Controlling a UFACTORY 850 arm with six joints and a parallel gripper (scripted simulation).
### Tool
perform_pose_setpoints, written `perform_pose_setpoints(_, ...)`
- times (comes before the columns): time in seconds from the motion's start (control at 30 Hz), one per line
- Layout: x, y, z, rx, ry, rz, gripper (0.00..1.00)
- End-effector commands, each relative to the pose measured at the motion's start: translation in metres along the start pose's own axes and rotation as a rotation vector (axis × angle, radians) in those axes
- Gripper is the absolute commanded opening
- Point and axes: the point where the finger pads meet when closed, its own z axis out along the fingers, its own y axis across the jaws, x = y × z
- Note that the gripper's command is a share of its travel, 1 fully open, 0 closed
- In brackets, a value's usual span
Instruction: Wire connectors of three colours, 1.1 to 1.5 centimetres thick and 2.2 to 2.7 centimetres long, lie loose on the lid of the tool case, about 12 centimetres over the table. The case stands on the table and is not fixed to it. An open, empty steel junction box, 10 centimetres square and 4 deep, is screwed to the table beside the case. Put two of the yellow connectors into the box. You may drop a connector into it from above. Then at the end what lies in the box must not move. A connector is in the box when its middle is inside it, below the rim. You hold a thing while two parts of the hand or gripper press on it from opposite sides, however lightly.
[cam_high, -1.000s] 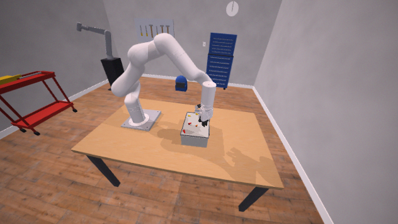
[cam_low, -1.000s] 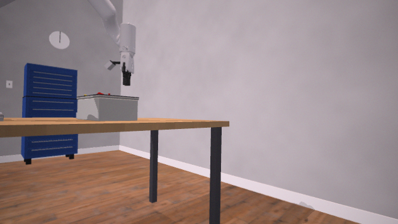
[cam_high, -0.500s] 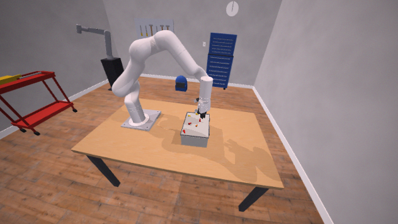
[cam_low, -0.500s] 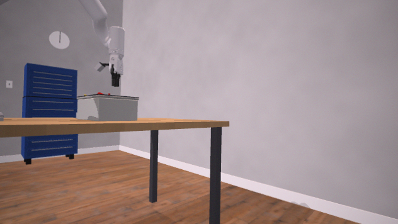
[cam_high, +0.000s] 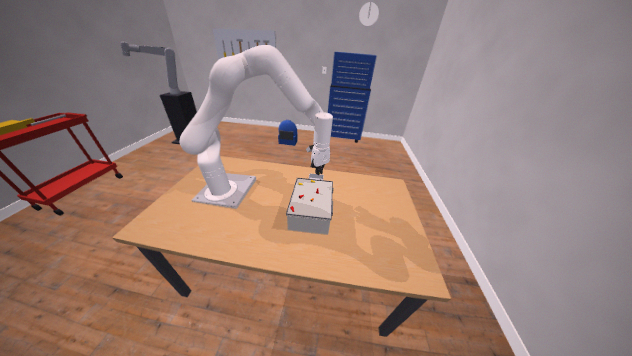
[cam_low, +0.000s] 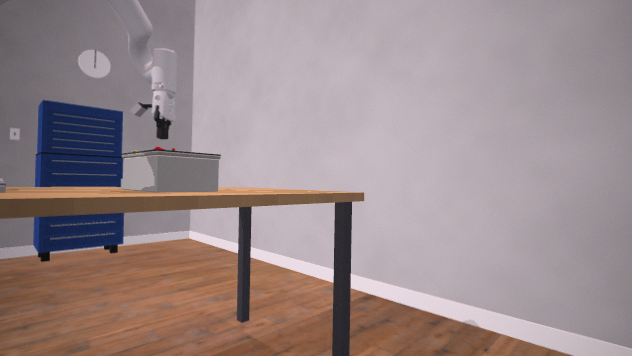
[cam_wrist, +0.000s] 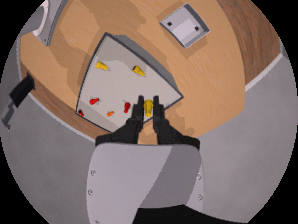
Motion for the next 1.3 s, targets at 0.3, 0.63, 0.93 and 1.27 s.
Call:
perform_pose_setpoints(0.3,0.086,0.053,-0.001,-0.001,-0.004,0.002,0.02)
perform_pose_setpoints(0.63,0.127,0.078,-0.001,-0.001,-0.004,0.002,0.02)
perform_pose_setpoints(0.93,0.152,0.093,-0.001,-0.001,-0.004,0.002,0.02)
perform_pose_setpoints(1.27,0.158,0.097,-0.001,-0.001,-0.004,0.002,0.02)
